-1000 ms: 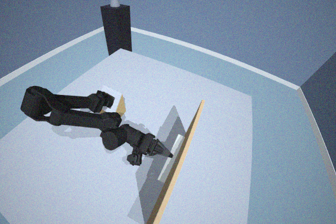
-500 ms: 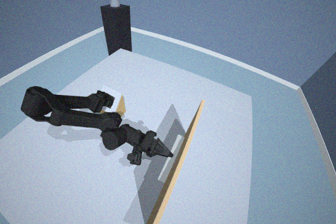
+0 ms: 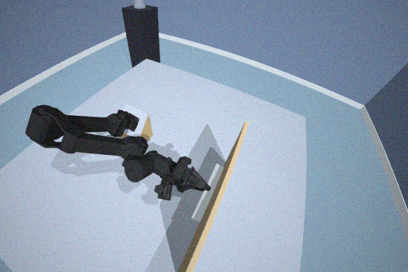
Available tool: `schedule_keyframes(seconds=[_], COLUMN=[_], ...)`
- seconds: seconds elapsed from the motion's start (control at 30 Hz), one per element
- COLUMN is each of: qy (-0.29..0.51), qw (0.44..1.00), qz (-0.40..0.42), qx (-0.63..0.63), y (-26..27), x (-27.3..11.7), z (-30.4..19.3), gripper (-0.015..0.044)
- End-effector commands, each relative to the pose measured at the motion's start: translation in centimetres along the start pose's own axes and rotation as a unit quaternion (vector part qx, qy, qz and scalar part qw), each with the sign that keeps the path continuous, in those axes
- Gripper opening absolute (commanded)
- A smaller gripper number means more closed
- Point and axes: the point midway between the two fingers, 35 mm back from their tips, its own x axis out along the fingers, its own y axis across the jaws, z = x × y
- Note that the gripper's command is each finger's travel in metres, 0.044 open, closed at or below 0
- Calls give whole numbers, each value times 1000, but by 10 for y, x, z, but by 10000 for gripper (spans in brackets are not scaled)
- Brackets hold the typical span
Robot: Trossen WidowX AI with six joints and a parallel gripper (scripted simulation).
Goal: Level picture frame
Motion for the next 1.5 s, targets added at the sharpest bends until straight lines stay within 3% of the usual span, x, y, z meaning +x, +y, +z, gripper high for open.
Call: schedule_keyframes(seconds=[0.0, 0.8, 1.13, 1.3, 1.47], qy=[0, -1, -1, 0, 1], qw=[1000, 997, 998, 998, 1000], qz=[1, 1, 0, 0, 1], qx=[-12, -74, -65, -56, 9], y=[0, -2, -2, -1, 3], x=[0, 0, 0, -6, -48], z=[0, 0, 0, 1, 7], gripper=[0, 0, 260, 260, 260])
